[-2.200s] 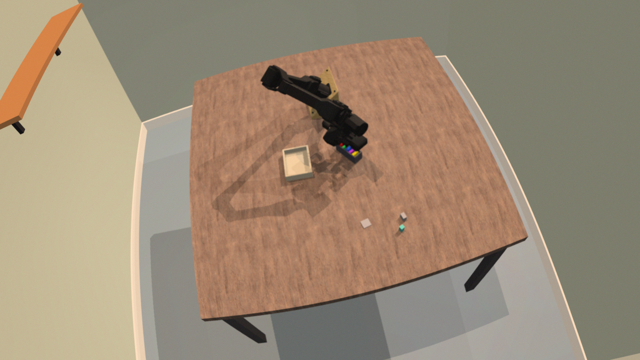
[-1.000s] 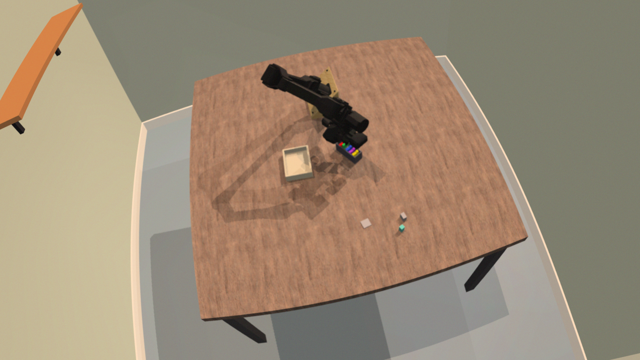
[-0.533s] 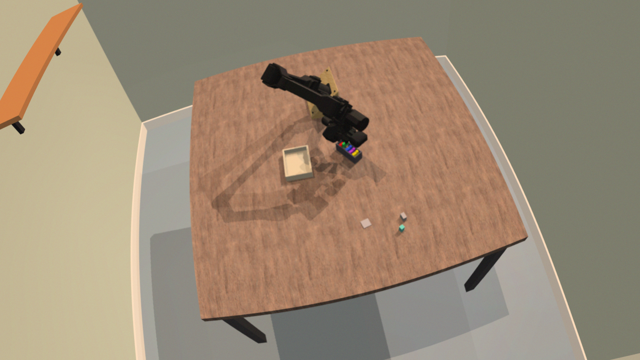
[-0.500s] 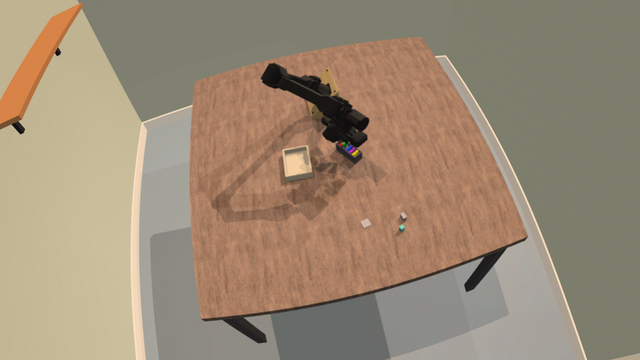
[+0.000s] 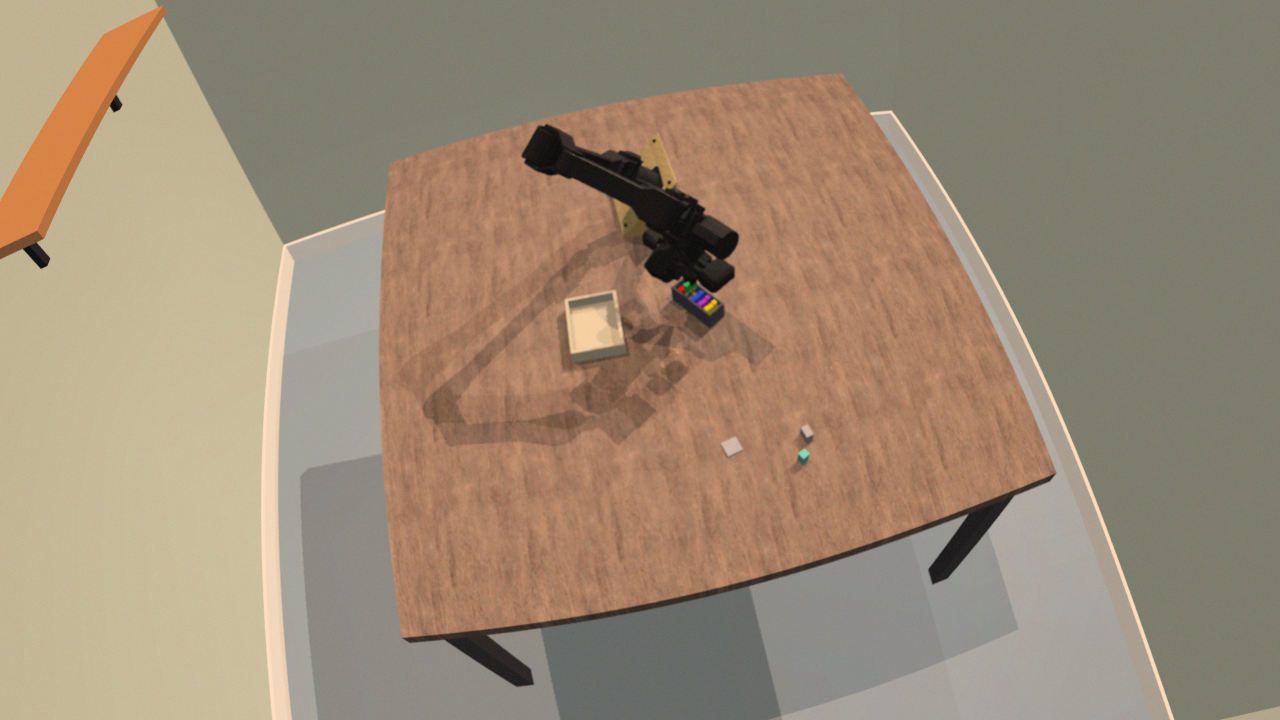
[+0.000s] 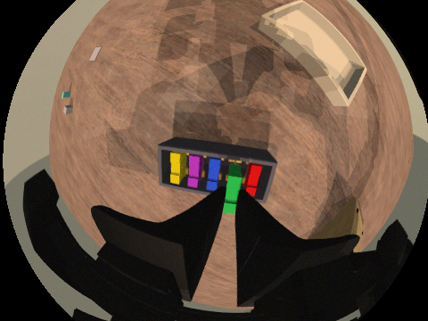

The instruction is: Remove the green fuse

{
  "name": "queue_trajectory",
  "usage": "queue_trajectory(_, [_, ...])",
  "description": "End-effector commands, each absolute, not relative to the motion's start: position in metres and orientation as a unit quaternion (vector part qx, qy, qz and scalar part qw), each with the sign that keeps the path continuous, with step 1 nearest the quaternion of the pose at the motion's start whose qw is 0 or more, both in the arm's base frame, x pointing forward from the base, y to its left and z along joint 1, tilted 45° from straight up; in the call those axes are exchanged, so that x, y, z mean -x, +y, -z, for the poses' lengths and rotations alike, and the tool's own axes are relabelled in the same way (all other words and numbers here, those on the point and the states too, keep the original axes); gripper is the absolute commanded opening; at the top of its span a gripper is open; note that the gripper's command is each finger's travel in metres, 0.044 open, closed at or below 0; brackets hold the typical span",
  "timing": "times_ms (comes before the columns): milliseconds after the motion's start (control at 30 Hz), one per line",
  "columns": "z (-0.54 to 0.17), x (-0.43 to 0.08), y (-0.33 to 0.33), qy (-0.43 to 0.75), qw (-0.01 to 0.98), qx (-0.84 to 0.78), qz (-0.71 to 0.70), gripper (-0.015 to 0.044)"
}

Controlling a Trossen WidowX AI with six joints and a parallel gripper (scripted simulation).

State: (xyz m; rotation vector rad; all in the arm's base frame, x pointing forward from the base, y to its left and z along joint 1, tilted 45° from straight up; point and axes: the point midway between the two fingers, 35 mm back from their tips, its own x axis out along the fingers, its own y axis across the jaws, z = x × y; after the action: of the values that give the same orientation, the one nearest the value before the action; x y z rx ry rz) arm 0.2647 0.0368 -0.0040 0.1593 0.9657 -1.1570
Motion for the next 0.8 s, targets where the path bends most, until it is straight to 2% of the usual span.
queue_trajectory(0, [0.003,-0.264,0.038,0.439,0.725,-0.074,0.525,0.0])
queue_trajectory(767, [-0.014,-0.262,0.054,0.439,0.725,-0.074,0.525,0.0])
